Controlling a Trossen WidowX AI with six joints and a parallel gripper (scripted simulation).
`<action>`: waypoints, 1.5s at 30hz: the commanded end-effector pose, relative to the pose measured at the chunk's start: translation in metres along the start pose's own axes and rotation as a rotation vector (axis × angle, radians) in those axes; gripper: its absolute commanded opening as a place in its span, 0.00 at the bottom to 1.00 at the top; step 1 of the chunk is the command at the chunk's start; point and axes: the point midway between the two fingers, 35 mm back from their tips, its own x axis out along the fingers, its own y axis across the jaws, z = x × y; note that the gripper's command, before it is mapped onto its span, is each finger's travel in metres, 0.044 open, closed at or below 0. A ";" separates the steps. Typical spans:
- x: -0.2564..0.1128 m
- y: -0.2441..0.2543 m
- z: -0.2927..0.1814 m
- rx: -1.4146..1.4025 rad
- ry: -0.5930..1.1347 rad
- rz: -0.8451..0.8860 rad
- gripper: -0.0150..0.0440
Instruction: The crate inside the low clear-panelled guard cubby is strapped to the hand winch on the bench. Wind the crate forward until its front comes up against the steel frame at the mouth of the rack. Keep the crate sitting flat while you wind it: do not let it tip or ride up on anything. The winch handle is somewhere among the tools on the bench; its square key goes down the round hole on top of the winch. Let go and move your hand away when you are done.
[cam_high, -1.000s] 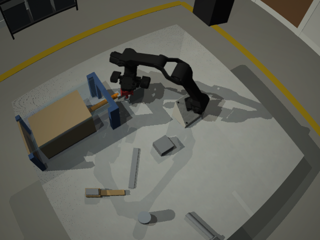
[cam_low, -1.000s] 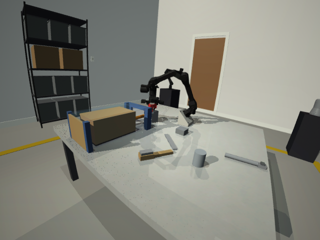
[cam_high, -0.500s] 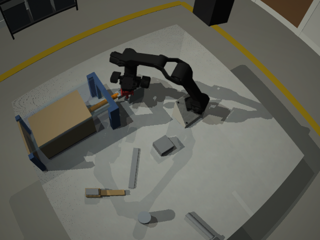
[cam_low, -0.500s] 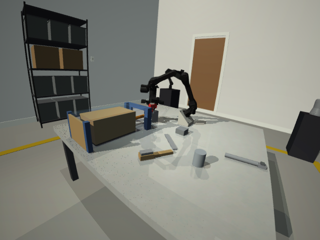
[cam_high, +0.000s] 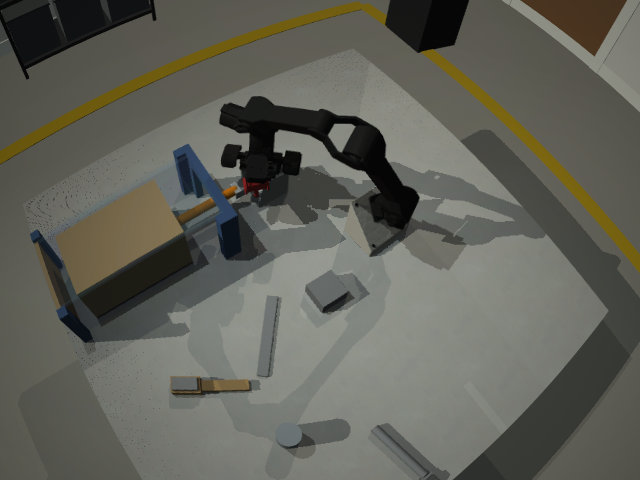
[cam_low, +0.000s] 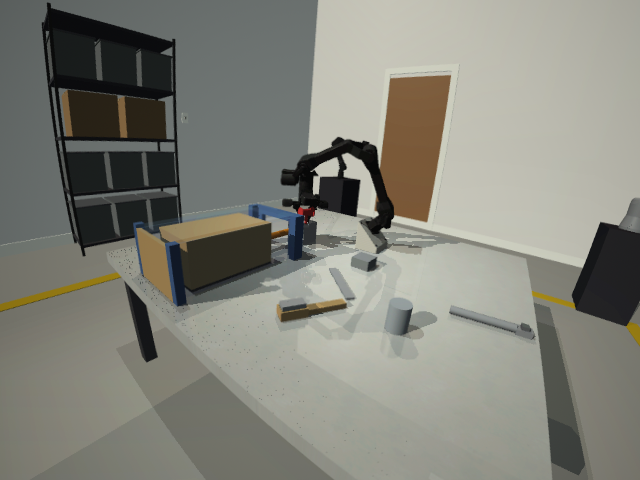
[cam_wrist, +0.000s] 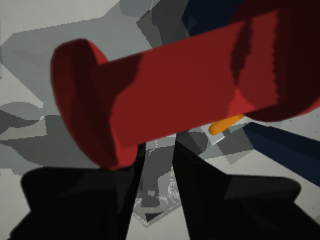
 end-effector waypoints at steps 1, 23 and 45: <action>0.004 0.001 -0.001 -0.015 0.002 0.008 0.25; 0.004 -0.002 -0.001 0.072 0.002 0.000 0.25; 0.004 -0.001 0.000 0.039 0.002 0.003 0.25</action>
